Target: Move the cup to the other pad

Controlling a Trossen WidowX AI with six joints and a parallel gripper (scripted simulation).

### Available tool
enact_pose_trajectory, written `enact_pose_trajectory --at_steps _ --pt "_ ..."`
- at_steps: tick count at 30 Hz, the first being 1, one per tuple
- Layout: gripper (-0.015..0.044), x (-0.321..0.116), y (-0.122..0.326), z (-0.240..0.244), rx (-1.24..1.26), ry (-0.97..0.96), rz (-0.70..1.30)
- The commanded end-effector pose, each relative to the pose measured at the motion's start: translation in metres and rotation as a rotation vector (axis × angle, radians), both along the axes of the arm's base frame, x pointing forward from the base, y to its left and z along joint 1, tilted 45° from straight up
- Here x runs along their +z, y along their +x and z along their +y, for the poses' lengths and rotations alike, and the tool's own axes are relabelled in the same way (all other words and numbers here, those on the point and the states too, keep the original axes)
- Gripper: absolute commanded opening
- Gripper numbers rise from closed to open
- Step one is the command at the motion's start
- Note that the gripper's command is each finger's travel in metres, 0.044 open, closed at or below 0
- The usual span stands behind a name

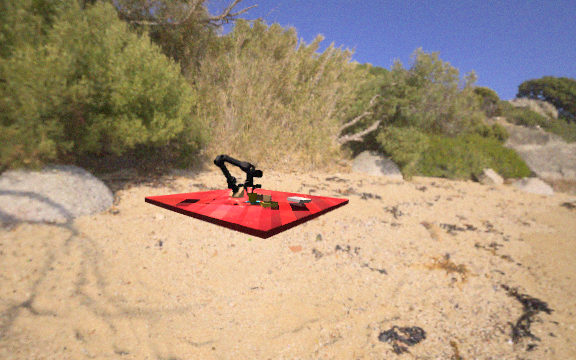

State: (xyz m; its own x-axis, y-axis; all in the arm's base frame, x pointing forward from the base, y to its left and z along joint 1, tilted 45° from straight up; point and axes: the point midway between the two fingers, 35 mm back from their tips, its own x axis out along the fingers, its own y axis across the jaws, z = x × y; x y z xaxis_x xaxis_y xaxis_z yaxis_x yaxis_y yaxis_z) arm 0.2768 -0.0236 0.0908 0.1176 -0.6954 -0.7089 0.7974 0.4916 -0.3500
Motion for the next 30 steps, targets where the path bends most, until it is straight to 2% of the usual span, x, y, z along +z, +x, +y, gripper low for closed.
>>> enact_pose_trajectory --at_steps 1,30 --pt "0.0146 0.0 0.0 0.0 -0.001 0.0 0.0" --pt "0.0146 0.024 -0.003 0.025 0.001 0.0 0.001"
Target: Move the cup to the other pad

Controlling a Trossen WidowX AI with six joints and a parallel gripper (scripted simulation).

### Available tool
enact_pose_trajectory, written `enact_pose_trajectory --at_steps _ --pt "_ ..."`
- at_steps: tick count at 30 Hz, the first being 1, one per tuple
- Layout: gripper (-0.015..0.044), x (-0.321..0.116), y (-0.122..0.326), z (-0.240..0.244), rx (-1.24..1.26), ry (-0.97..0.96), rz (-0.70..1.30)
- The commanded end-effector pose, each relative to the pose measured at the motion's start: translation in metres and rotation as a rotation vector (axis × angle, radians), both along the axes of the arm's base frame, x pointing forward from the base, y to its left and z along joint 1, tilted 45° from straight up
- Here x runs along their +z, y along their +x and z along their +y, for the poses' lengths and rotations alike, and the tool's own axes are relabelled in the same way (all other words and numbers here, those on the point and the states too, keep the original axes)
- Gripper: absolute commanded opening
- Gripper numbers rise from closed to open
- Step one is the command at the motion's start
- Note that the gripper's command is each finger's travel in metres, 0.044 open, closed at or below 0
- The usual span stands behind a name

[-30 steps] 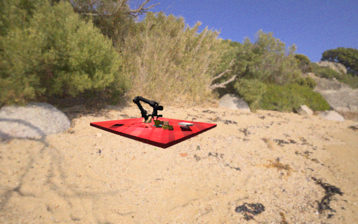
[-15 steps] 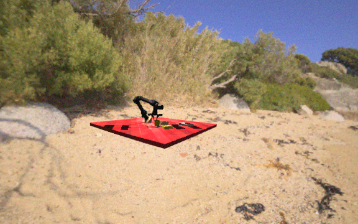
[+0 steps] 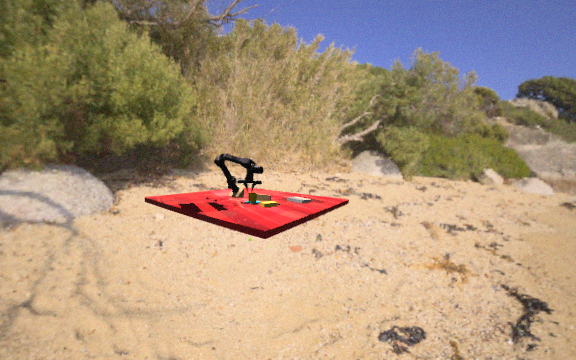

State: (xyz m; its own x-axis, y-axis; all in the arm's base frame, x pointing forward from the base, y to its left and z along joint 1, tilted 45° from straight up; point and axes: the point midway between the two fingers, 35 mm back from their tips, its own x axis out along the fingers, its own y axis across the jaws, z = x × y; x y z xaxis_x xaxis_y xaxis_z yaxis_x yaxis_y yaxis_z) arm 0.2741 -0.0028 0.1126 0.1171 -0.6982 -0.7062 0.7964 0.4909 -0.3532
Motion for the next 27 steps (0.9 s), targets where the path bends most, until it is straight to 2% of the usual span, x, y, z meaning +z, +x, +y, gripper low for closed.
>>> enact_pose_trajectory --at_steps 1,12,23,27 --pt "0.0146 0.003 0.0 0.005 0.0 0.004 -0.001" --pt "0.0146 0.013 -0.002 0.012 0.0 0.002 -0.001" --pt "0.0435 0.013 -0.002 0.012 0.004 -0.001 0.001" --pt "0.044 0.022 -0.002 0.021 0.016 0.0 0.005"
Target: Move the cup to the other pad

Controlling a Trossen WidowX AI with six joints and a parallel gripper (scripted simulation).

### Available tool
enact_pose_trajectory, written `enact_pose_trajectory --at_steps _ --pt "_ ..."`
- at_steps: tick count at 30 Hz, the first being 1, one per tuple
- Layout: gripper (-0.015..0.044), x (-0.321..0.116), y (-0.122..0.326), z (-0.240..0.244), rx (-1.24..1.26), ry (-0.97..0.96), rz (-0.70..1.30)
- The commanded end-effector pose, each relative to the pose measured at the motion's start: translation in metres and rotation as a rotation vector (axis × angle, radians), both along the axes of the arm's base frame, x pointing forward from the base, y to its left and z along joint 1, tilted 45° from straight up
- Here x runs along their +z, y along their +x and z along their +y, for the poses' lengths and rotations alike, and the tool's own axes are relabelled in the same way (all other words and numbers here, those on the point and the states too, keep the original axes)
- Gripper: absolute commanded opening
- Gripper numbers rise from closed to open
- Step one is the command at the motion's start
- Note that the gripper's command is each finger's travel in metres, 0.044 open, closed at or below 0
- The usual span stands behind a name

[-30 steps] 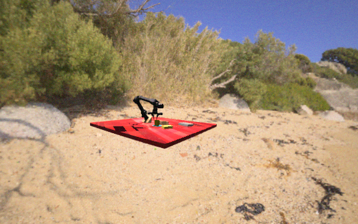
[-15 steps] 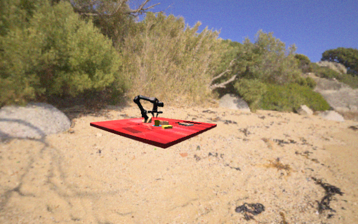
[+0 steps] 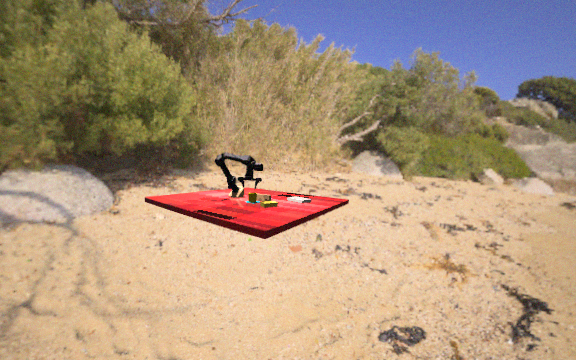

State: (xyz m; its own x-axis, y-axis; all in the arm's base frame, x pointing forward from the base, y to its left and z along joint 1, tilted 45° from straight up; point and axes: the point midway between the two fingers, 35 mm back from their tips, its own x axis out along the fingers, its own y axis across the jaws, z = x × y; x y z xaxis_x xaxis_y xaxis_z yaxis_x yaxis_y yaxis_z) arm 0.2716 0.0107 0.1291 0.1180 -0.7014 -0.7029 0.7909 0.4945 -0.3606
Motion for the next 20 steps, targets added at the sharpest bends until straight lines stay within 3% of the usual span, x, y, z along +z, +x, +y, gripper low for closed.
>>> enact_pose_trajectory --at_steps 1,20 --pt "0.044 0.008 0.0 0.01 0.012 0.006 0.0" --pt "0.044 0.039 -0.004 0.036 0.051 0.005 0.009"
